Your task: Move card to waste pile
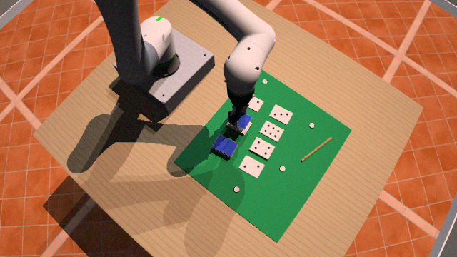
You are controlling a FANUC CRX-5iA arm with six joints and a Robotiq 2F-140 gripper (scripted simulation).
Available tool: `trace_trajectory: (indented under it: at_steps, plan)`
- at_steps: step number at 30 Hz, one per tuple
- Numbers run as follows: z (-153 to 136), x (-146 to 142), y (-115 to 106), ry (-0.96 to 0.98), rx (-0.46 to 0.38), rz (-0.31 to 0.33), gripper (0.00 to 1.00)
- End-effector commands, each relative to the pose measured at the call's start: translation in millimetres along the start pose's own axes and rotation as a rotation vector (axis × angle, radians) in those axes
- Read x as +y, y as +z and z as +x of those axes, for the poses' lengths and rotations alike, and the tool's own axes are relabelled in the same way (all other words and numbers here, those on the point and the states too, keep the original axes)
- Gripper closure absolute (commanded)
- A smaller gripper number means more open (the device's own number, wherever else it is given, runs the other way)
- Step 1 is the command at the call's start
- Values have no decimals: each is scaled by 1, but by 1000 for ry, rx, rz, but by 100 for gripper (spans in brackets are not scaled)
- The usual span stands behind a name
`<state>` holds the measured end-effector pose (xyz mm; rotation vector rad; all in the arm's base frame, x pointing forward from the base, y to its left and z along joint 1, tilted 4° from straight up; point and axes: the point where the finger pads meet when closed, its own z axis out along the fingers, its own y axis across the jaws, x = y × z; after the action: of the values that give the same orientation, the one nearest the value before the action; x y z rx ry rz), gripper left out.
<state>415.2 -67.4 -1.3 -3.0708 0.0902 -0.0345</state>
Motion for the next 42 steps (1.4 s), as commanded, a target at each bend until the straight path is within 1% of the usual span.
trace_trajectory:
  at_steps: [1, 16, 31, 42]
  plan:
    - [0, 0, 0, 0, 0, 0, 57]
    - [0, 0, 9, 0, 0, 0, 57]
    - [0, 0, 35, 0, 0, 0, 57]
    - [0, 0, 46, 0, 0, 0, 57]
